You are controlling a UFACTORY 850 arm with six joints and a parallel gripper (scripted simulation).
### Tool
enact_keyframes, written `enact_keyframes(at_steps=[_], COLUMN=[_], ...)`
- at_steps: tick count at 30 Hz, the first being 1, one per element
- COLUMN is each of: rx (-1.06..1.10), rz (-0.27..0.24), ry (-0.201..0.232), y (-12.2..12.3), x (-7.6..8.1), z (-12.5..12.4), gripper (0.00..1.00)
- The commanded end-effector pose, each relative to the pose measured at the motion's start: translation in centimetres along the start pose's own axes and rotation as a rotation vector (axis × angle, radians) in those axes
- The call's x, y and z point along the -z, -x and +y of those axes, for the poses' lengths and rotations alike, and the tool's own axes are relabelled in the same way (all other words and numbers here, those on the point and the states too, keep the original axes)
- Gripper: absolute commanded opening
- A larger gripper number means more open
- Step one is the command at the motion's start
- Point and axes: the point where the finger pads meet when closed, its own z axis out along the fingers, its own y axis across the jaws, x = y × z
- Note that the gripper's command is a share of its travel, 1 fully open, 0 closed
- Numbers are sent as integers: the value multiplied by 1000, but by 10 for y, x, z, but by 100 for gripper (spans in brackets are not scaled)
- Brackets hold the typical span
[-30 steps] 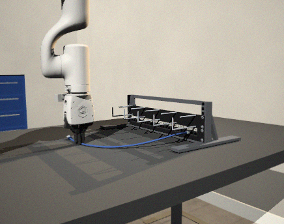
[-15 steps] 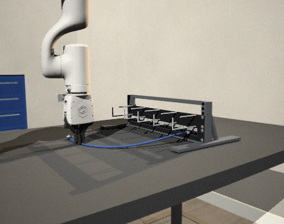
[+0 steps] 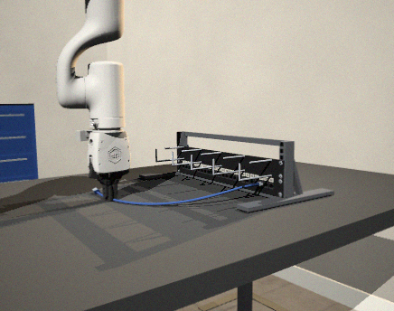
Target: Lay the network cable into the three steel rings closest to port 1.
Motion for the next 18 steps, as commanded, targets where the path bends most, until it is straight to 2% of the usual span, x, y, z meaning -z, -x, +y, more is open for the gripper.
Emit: enact_keyframes(at_steps=[1, 18], rx=[0, 0], rz=[0, 0], ry=[1, 1], y=[0, 0], x=[1, 5], z=[1, 1], gripper=[0, 0])
